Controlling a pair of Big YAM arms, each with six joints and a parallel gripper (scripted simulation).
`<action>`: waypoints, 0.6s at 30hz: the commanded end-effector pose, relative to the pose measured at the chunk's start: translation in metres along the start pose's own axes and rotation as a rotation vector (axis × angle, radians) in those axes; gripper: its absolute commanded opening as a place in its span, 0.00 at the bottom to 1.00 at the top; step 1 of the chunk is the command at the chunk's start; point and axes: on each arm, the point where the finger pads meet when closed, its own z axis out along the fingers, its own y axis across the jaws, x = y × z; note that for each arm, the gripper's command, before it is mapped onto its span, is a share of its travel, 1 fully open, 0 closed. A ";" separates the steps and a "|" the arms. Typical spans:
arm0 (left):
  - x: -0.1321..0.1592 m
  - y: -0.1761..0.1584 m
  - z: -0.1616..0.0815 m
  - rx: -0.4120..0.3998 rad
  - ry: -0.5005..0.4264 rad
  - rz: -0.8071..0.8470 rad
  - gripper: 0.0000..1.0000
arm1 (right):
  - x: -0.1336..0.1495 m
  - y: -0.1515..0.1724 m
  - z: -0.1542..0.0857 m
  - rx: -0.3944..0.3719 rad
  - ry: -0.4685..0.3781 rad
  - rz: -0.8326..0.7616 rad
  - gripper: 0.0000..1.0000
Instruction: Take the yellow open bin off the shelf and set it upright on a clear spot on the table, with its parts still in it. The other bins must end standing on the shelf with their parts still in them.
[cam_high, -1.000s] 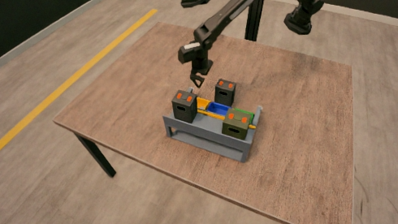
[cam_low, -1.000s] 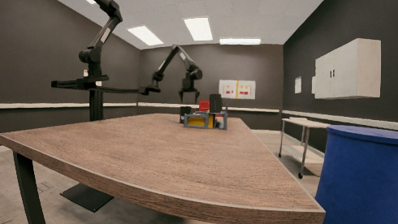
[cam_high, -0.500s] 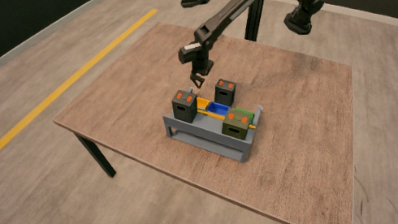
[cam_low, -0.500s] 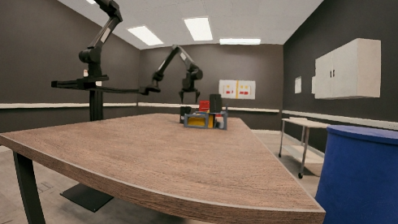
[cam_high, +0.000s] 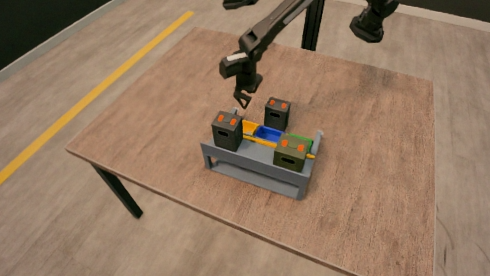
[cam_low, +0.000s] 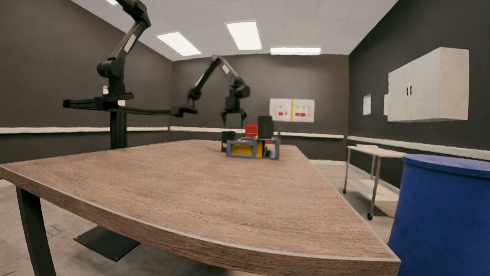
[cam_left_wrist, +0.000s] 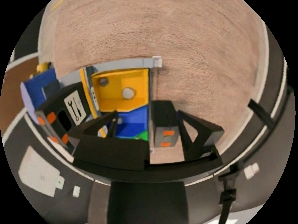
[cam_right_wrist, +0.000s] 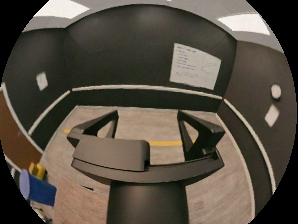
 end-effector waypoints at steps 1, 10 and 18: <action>-0.006 0.033 -0.033 -0.051 -0.045 -0.021 0.00 | -0.014 -0.003 -0.007 0.007 -0.042 0.011 1.00; -0.005 0.035 -0.034 -0.052 -0.047 -0.024 0.00 | -0.014 -0.003 -0.007 0.007 -0.042 0.011 1.00; -0.006 0.035 -0.034 -0.052 -0.048 -0.024 0.00 | -0.014 -0.003 -0.007 0.007 -0.042 0.011 1.00</action>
